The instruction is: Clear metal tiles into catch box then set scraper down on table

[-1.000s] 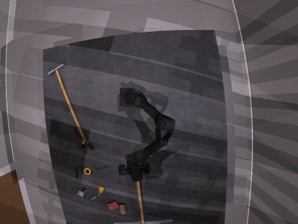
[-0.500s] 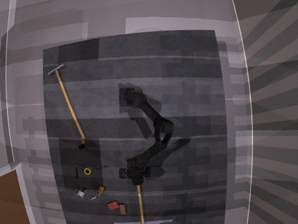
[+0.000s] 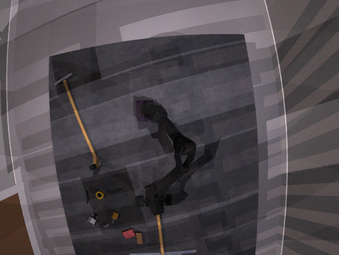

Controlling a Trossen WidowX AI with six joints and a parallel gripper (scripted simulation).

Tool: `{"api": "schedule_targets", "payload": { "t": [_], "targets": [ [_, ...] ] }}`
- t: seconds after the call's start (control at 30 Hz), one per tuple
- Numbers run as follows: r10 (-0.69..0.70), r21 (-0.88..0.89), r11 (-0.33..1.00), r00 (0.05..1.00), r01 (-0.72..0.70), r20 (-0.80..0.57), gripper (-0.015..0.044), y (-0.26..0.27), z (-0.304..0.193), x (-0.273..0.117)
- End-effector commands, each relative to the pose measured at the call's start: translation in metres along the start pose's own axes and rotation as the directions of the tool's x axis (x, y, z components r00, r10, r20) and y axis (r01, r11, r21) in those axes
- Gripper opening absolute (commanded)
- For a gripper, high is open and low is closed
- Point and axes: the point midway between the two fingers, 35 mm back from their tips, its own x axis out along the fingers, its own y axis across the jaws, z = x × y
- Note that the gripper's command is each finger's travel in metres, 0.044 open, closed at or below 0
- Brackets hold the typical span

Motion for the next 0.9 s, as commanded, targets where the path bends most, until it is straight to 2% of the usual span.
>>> {"api": "schedule_targets", "payload": {
  "t": [0.0,0.87],
  "targets": [
    [-0.002,-0.001,1.000,1.000,0.002,0.011,0.0000,0.0003,0.0092,0.0030],
    [0.000,0.000,1.000,1.000,0.000,0.007,0.0000,0.0006,0.0111,0.0078]
  ]
}}
